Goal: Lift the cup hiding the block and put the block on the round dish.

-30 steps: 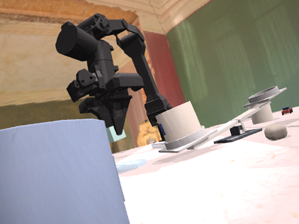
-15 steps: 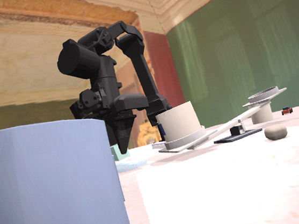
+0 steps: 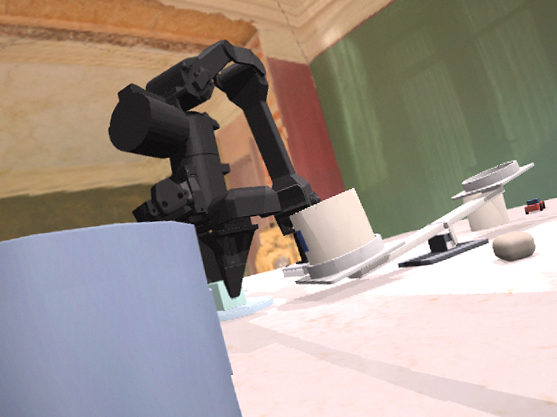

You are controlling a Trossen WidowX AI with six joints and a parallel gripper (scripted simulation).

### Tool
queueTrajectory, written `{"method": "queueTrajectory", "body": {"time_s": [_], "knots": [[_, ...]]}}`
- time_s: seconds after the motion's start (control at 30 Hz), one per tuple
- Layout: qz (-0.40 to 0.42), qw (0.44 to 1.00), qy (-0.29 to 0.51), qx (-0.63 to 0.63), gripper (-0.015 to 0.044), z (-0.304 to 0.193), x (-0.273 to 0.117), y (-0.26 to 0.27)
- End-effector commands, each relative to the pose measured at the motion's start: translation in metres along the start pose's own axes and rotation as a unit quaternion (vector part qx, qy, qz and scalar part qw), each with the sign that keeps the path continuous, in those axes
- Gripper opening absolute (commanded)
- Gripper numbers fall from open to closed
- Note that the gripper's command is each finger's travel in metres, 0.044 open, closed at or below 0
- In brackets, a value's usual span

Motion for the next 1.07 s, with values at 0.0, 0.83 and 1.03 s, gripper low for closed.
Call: {"method": "queueTrajectory", "body": {"time_s": [0.0,0.83,1.03], "knots": [[0.0,1.0,0.0,0.0,0.0236,0.0,0.0,0.0],[0.003,1.0,-0.007,-0.003,0.044,-0.003,-0.105,-0.002],[0.003,1.0,-0.007,-0.003,0.044,-0.003,-0.105,-0.002]]}}
Point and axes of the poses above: the point midway between the two fingers, 35 mm back from their tips, its own x axis out along the fingers, its own y axis across the jaws, z = x × y, the point moved 9 cm from there along -x, back along the fingers, and after that the axes turned 4 degrees about -x, right-handed, at the moved point
